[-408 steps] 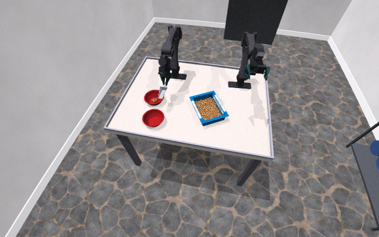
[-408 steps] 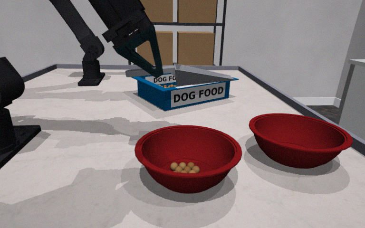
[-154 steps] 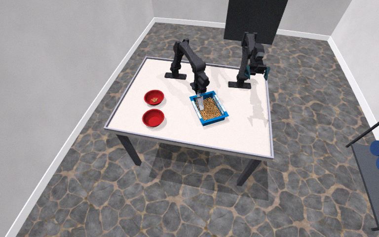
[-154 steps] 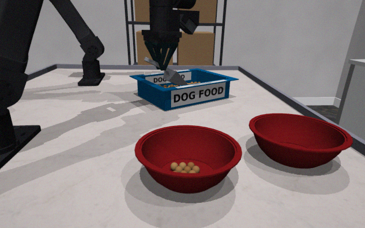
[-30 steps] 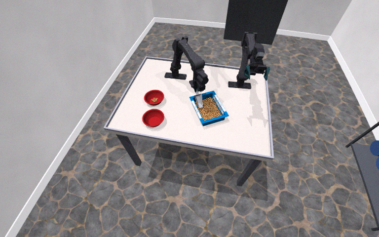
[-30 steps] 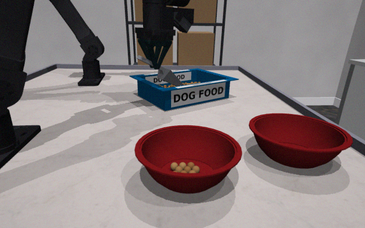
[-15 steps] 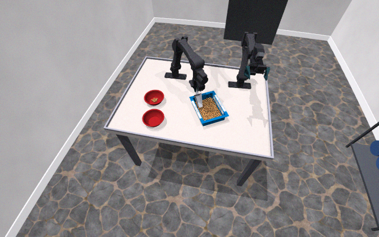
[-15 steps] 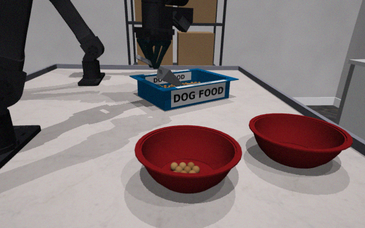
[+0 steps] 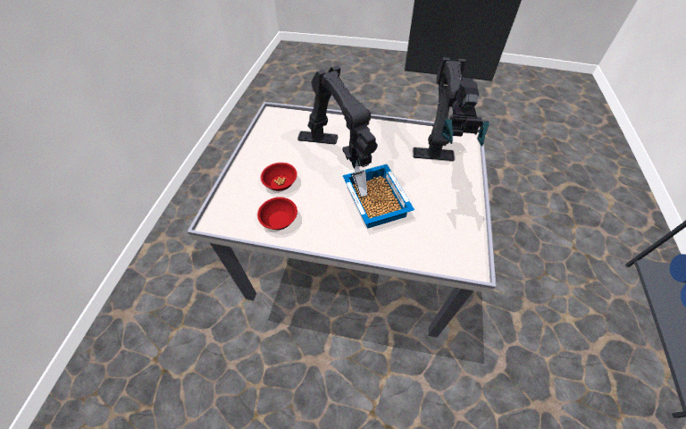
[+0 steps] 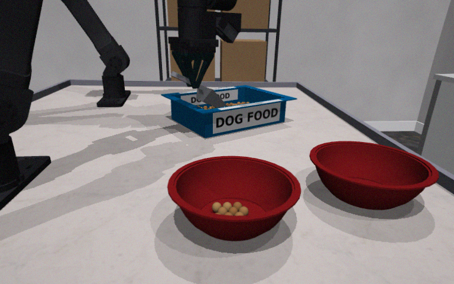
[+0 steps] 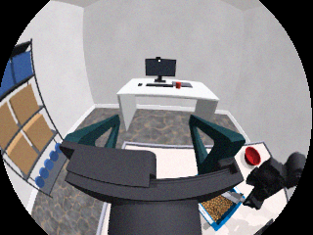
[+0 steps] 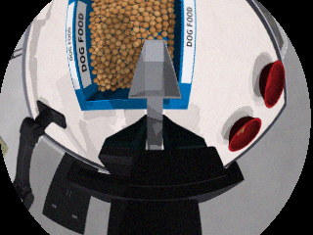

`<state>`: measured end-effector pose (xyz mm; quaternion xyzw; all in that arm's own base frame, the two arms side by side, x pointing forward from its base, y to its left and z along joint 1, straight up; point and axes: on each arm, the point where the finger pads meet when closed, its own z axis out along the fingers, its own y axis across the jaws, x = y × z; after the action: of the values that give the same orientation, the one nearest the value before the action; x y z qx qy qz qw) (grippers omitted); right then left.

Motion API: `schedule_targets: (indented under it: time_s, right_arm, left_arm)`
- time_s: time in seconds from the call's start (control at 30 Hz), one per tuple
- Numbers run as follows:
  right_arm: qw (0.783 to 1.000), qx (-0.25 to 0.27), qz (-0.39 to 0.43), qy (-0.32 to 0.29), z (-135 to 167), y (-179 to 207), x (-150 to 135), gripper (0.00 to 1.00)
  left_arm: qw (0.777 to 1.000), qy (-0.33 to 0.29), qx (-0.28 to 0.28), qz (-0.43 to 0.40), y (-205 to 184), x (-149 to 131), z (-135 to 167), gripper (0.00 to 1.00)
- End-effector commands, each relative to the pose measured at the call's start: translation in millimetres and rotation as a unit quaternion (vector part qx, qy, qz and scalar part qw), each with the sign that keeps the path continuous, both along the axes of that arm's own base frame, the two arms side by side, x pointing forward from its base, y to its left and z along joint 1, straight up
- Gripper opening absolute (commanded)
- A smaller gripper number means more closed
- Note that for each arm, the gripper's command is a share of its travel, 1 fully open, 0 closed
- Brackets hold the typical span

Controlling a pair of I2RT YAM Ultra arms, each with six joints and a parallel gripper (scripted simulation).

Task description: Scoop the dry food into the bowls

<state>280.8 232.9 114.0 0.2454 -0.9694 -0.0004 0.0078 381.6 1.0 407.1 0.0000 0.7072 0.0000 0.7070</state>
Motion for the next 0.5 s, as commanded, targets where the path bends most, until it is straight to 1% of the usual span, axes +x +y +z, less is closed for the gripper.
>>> schedule_targets:
  time_s: [0.0, 0.03, 0.07, 0.13, 0.2, 0.27, 0.3, 0.33, 0.37, 0.4, 0.43, 0.47]
  right_arm:
    - [1.000, 0.006, 0.000, -0.009, -3, 3, 8, 0.00]
    - [1.000, -0.010, -0.006, 0.008, -18, -6, 4, 0.00]
    - [1.000, 0.002, -0.004, -0.006, -9, 0, 10, 0.00]
    - [1.000, -0.005, 0.001, 0.003, -15, -2, 2, 0.00]
    - [1.000, 0.006, -0.002, -0.011, -8, 3, 11, 0.00]
    - [1.000, -0.005, -0.003, 0.003, -19, -2, 7, 0.00]
    - [1.000, 0.010, -0.005, -0.015, 0, 2, 11, 0.00]
    - [0.999, 0.022, -0.005, -0.029, 8, 7, 17, 0.00]
    - [0.999, 0.023, -0.004, -0.031, 9, 7, 18, 0.00]
    - [0.999, 0.022, -0.005, -0.030, 8, 7, 18, 0.00]
    - [1.000, 0.010, -0.005, -0.015, -7, 7, 21, 0.00]
    - [1.000, 0.009, -0.004, -0.014, -7, 6, 18, 0.00]
  left_arm:
    - [1.000, -0.009, 0.000, 0.000, 0, -3, 9, 1.00]
    - [1.000, -0.009, 0.000, 0.000, 0, -3, 9, 1.00]
    - [1.000, -0.009, 0.000, 0.000, 0, -3, 9, 1.00]
    - [1.000, -0.009, 0.000, 0.000, 0, -3, 9, 1.00]
    - [1.000, -0.009, 0.000, 0.000, 0, -3, 9, 1.00]
    - [1.000, -0.009, 0.000, 0.000, 0, -3, 9, 1.00]
    - [1.000, -0.009, 0.000, 0.000, 0, -3, 9, 1.00]
    - [1.000, -0.009, 0.000, 0.000, 0, -3, 9, 1.00]
    - [1.000, -0.009, 0.000, 0.000, 0, -3, 9, 1.00]
    - [1.000, -0.009, 0.000, 0.000, 0, -3, 9, 1.00]
    - [1.000, -0.009, 0.000, 0.000, 0, -3, 9, 1.00]
    - [1.000, -0.009, 0.000, 0.000, 0, -3, 9, 1.00]
